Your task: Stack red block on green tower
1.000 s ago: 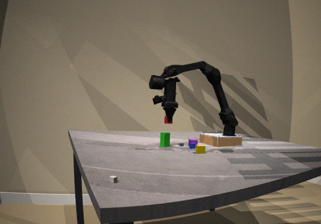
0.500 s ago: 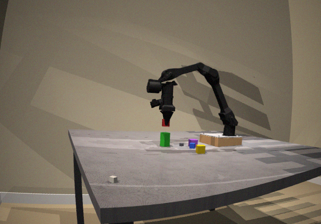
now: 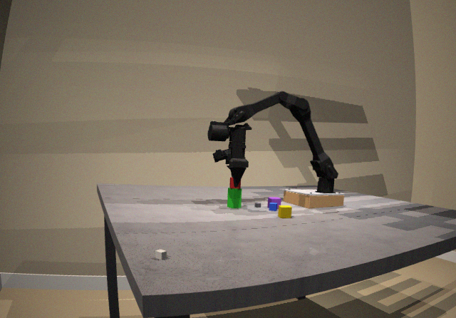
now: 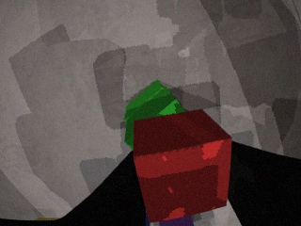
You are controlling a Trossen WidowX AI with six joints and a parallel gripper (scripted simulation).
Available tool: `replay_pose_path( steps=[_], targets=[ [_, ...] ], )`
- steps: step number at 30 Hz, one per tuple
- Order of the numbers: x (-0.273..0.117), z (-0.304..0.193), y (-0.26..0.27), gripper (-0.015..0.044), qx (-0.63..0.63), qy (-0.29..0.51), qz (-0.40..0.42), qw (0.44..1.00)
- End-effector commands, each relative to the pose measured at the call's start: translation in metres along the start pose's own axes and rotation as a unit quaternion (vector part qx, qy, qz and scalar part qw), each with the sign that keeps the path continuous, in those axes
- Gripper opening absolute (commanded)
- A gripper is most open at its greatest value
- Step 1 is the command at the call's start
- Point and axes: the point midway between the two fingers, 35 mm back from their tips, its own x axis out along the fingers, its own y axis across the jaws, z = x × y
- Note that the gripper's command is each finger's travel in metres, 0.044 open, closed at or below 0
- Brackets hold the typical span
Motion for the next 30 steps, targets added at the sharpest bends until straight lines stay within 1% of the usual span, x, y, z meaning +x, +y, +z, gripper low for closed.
replay_pose_path(
  steps=[1, 26, 29, 30],
  targets=[
    [0.0018, 0.0006, -0.0005, 0.0000, -0.002, -0.002, -0.001, 1.000],
    [0.0033, 0.0006, -0.0006, 0.0000, -0.002, -0.002, -0.001, 1.000],
    [-0.0012, 0.0007, -0.0003, 0.0000, -0.002, -0.002, -0.001, 1.000],
    [0.0027, 0.0003, 0.0001, 0.0026, 0.000, -0.001, 0.000, 1.000]
  ],
)
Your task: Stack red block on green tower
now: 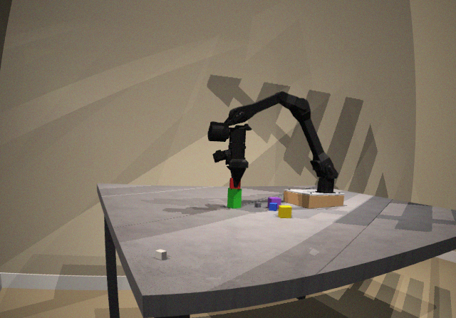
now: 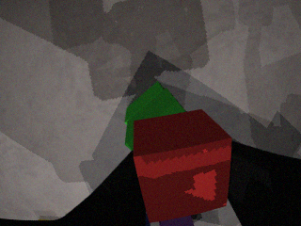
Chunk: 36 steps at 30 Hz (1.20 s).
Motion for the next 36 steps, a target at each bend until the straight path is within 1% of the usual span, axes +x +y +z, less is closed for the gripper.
replay_pose_path(
  steps=[1, 16, 36],
  targets=[
    [0.0002, 0.0000, 0.0000, 0.0053, 0.000, 0.000, 0.000, 1.000],
    [0.0002, 0.0000, 0.0000, 0.0440, 0.000, 0.000, 0.000, 1.000],
    [0.0002, 0.0000, 0.0000, 0.0440, 0.000, 0.000, 0.000, 1.000]
  ],
)
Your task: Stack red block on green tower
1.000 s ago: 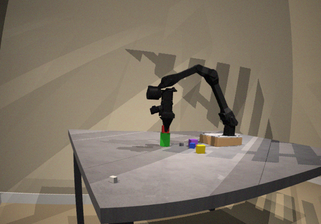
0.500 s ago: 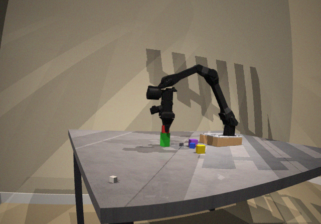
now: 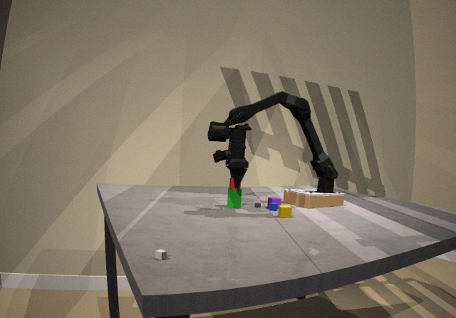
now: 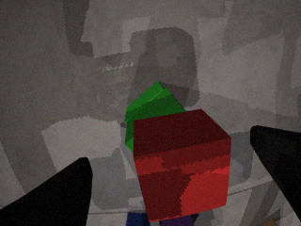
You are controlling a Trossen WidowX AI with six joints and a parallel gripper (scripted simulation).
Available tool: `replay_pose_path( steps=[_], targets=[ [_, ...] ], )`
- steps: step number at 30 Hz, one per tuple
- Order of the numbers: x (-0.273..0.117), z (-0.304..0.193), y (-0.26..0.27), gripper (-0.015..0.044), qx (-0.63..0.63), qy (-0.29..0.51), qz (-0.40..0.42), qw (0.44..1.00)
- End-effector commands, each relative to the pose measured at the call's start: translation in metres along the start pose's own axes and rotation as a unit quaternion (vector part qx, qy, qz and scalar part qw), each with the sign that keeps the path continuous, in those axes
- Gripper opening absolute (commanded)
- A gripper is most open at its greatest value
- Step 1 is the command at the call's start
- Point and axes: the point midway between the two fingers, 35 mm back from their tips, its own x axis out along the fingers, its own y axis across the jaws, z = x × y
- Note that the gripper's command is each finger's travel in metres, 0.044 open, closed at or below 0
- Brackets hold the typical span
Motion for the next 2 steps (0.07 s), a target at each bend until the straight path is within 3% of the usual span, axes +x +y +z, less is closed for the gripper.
replay_pose_path(
  steps=[1, 2],
  targets=[
    [0.0002, 0.0002, 0.0001, 0.0440, 0.000, 0.000, 0.000, 1.000],
    [0.0002, 0.0002, 0.0001, 0.0440, 0.000, 0.000, 0.000, 1.000]
  ],
)
